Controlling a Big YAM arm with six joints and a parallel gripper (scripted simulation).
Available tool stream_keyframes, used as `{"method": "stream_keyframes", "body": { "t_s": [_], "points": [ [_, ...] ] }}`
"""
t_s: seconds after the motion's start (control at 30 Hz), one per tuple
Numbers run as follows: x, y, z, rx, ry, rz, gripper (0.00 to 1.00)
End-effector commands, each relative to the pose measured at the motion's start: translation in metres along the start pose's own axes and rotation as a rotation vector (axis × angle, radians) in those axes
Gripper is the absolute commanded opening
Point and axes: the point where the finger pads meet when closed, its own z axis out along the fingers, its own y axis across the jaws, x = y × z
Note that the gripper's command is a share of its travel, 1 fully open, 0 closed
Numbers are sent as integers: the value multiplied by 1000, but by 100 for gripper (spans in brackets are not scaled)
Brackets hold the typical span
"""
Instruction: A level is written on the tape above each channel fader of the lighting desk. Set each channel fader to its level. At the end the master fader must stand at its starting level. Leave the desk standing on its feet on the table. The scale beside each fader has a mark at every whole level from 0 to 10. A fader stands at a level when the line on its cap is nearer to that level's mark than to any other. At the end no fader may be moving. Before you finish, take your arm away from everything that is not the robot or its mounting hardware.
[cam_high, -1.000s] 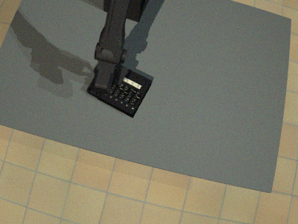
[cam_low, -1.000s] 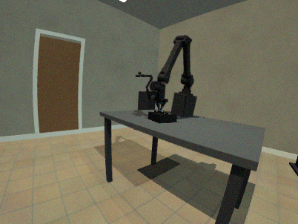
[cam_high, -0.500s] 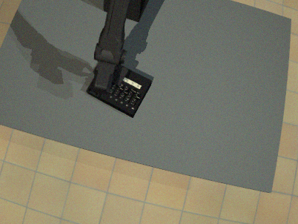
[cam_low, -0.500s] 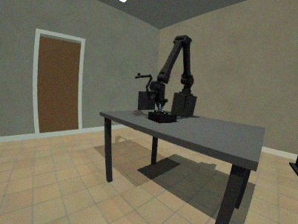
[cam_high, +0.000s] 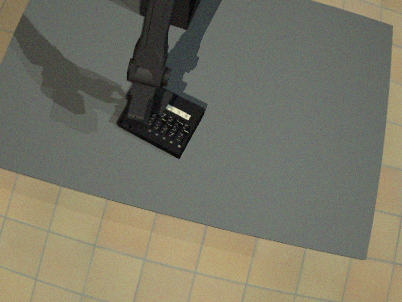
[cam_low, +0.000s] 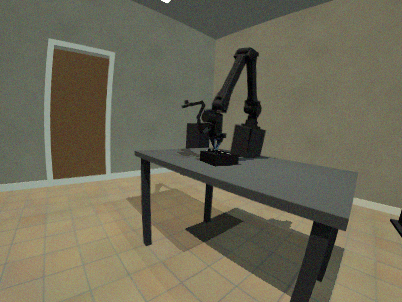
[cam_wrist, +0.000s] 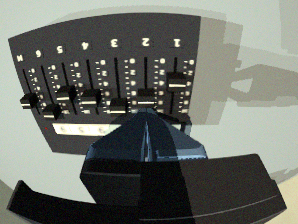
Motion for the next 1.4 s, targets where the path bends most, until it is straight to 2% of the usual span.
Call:
{"method": "stream_keyframes", "body": {
  "t_s": [0.0, 1.2, 1.37],
  "points": [
    [-25, 3, -7, -10, -38, -1, 0],
    [-25, 3, -7, -10, -38, -1, 0],
    [-28, 6, -11, -15, -56, -4, 0]
  ]
}}
